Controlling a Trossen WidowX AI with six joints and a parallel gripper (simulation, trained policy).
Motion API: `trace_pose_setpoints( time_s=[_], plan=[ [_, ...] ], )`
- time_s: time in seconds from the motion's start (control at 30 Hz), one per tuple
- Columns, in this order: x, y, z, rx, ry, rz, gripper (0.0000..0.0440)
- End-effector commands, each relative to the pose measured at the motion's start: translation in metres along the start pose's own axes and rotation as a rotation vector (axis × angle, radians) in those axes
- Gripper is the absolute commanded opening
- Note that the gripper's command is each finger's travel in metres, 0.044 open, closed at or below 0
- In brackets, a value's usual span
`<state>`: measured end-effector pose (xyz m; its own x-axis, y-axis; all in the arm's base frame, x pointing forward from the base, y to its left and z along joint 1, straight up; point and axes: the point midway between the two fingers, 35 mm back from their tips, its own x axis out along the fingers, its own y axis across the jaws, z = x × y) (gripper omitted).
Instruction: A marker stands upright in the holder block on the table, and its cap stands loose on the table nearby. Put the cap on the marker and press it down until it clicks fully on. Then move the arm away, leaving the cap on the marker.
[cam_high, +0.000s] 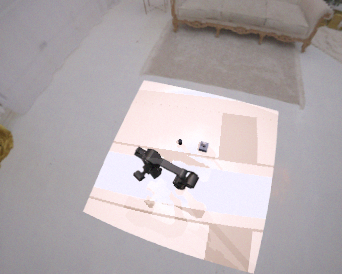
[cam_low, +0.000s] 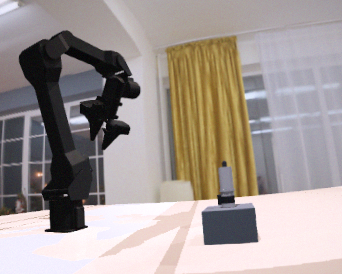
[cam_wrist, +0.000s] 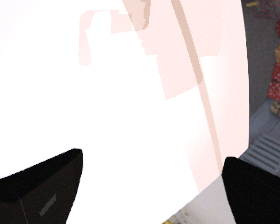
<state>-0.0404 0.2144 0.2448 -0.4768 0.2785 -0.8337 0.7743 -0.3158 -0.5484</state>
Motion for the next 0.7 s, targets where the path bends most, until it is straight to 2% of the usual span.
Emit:
trace_pose_setpoints(
  time_s=[0.0,0.67],
  plan=[
    [0.001,0.006,-0.006,0.02,-0.006,0.02,0.0325],
    [0.003,0.049,-0.039,0.161,-0.019,0.116,0.0326]
  ],
)
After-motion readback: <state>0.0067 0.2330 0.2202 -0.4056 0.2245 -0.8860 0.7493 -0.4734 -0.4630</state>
